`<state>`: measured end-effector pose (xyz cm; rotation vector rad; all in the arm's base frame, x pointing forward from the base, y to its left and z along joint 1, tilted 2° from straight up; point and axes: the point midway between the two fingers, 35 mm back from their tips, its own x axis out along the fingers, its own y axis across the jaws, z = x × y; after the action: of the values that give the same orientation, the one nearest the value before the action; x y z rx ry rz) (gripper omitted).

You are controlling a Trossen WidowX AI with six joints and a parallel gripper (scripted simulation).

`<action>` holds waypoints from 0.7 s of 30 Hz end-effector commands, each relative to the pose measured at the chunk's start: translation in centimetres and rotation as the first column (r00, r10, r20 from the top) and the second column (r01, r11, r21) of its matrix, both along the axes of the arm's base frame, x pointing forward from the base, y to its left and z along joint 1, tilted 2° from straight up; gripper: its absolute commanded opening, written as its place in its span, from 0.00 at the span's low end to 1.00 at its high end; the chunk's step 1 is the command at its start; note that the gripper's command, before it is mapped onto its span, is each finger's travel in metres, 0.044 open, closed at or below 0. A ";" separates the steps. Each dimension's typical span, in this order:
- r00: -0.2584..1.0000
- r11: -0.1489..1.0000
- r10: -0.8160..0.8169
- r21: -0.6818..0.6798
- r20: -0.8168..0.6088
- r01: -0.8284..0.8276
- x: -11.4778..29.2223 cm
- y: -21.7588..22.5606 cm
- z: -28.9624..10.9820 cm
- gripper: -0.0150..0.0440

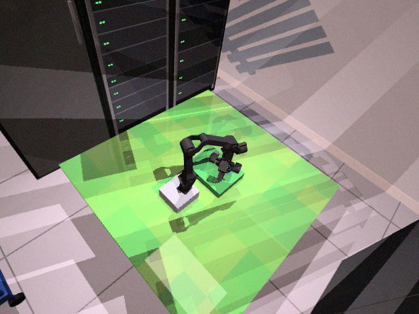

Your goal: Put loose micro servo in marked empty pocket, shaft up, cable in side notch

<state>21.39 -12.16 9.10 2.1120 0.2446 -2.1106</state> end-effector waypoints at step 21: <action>0.931 0.931 -0.365 -0.002 0.000 0.365 2.2 -0.4 0.1 0.25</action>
<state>22.60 -12.35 8.95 2.2916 -0.1564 -2.3121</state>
